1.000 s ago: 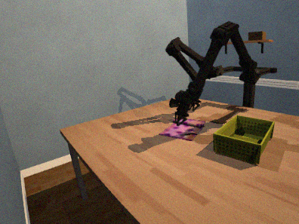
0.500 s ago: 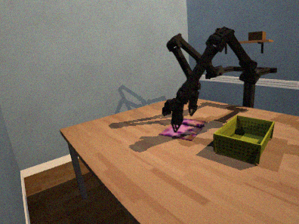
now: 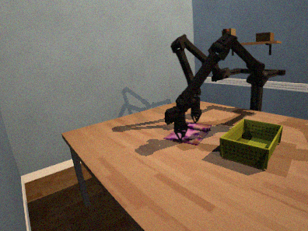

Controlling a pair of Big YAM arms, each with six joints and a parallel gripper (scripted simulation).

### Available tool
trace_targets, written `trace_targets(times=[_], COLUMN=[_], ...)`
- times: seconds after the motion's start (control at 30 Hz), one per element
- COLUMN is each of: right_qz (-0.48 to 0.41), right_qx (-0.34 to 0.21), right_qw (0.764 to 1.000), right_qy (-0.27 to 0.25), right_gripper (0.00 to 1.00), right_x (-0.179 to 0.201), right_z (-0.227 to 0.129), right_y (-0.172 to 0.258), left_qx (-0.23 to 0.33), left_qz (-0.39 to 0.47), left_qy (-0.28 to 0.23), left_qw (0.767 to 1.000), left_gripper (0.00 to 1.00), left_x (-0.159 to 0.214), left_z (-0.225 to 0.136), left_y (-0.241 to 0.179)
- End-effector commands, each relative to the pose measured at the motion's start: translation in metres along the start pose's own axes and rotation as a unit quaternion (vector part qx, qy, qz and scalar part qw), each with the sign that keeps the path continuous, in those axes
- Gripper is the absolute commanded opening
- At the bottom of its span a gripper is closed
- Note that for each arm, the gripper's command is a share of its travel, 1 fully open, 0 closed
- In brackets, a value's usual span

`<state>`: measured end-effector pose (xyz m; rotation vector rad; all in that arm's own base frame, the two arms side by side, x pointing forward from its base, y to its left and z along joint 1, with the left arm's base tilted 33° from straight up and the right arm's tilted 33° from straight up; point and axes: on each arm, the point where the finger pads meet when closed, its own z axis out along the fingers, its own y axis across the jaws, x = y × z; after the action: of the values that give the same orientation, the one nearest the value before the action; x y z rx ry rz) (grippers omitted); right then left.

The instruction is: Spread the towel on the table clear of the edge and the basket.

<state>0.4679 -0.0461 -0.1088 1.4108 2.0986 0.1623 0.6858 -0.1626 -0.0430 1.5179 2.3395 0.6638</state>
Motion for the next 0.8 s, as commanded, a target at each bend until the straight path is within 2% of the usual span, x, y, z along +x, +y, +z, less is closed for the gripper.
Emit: trace_targets(times=[0.0,0.1,0.77], right_qz=[0.014,0.017,0.018], right_qx=[0.015,0.016,0.01], right_qw=[1.0,1.0,1.0], right_qy=[0.007,0.006,0.003], right_gripper=[0.52,0.52,0.52], right_x=[0.005,0.003,0.002], right_z=[0.003,0.006,0.028], right_y=[-0.014,-0.017,-0.016], left_qx=[-0.011,-0.005,-0.01], left_qz=[0.012,0.013,0.002], left_qy=[-0.015,-0.006,-0.006], left_qw=[1.0,1.0,1.0], left_gripper=[0.52,0.52,0.52], left_x=[-0.026,-0.015,-0.01], left_z=[-0.013,-0.001,0.024], left_y=[0.007,0.008,0.019])
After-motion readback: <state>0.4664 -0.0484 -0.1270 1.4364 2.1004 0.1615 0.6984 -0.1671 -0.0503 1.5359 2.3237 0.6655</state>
